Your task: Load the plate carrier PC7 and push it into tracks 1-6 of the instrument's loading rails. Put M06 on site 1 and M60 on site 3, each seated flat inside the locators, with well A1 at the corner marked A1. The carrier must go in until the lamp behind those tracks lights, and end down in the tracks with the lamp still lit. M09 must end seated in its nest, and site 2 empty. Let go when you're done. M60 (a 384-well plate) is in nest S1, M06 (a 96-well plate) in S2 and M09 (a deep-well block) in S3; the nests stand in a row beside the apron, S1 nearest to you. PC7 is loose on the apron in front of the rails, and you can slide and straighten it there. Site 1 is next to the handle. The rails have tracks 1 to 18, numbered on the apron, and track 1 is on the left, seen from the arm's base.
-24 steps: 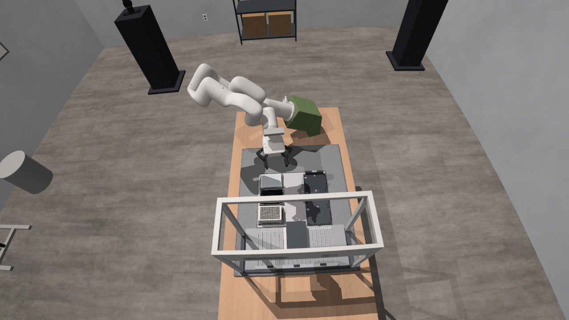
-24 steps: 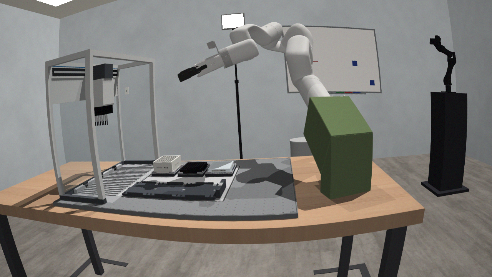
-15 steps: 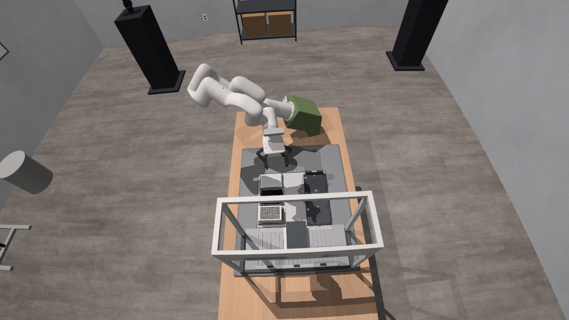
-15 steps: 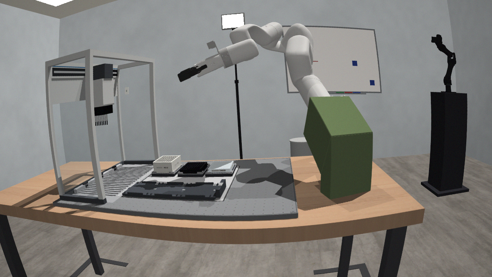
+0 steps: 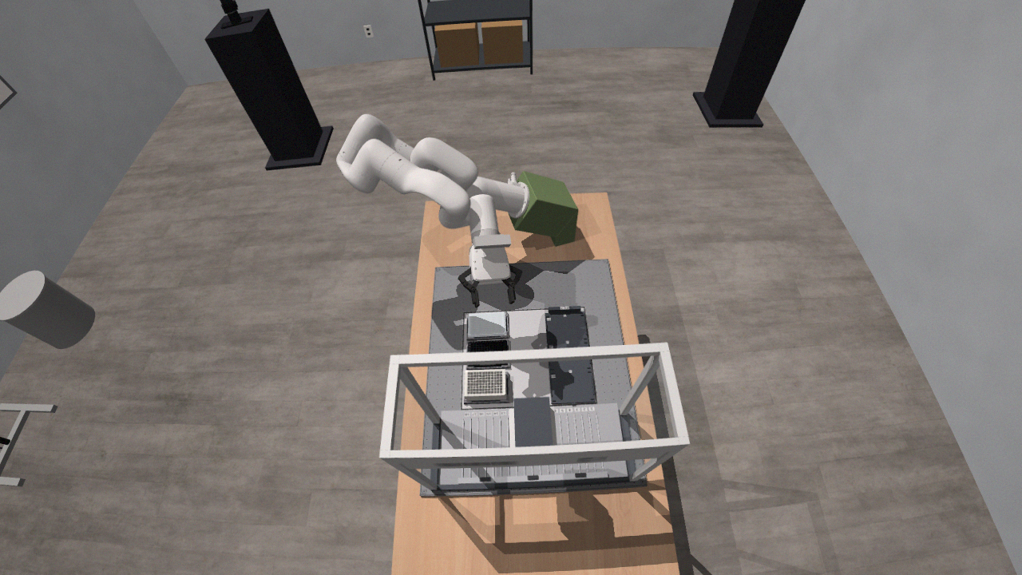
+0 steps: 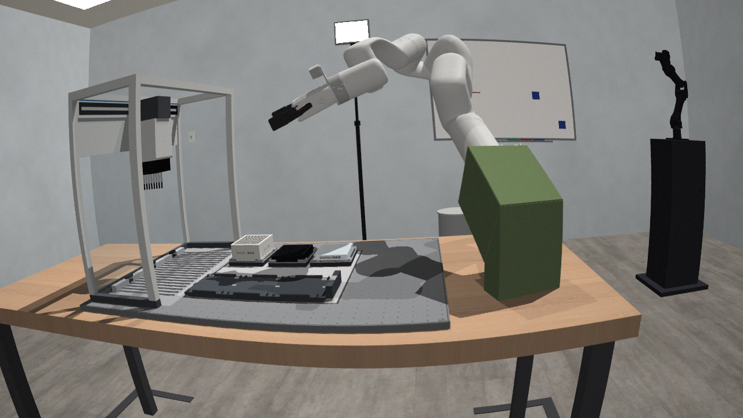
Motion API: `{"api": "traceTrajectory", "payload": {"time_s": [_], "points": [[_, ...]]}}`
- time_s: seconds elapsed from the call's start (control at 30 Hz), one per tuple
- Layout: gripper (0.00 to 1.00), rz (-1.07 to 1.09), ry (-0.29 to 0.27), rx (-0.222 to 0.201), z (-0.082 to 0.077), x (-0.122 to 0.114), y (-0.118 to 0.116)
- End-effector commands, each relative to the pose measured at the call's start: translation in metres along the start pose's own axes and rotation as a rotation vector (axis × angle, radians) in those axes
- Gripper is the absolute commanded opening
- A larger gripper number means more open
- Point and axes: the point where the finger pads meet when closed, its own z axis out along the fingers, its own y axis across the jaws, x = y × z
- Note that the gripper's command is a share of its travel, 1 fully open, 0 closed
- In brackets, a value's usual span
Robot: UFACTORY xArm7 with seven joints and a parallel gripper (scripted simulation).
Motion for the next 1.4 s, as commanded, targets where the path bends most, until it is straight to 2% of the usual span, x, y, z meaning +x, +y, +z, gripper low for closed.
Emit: {"api": "traceTrajectory", "payload": {"time_s": [0.0, 0.13, 0.17, 0.23, 0.3, 0.43, 0.5, 0.77, 0.87, 1.0, 1.07, 1.2, 1.27, 1.37], "points": [[1.00, -0.093, -0.088, -0.011, 0.007, -0.014, 0.005], [1.00, -0.168, -0.160, -0.006, 0.012, -0.030, 0.009], [1.00, -0.171, -0.162, -0.006, 0.012, -0.031, 0.009], [1.00, -0.218, -0.208, 0.003, 0.015, -0.041, 0.010], [1.00, -0.218, -0.208, 0.003, 0.015, -0.041, 0.010], [1.00, -0.313, -0.298, 0.030, 0.018, -0.061, 0.012], [1.00, -0.324, -0.309, 0.033, 0.019, -0.064, 0.013], [1.00, -0.472, -0.445, 0.108, 0.020, -0.097, 0.013], [1.00, -0.478, -0.450, 0.111, 0.020, -0.099, 0.013], [1.00, -0.566, -0.528, 0.175, 0.019, -0.119, 0.012], [1.00, -0.579, -0.539, 0.184, 0.019, -0.122, 0.012], [1.00, -0.663, -0.608, 0.261, 0.016, -0.141, 0.010], [1.00, -0.677, -0.619, 0.274, 0.016, -0.144, 0.010], [1.00, -0.738, -0.665, 0.340, 0.012, -0.159, 0.007]]}}
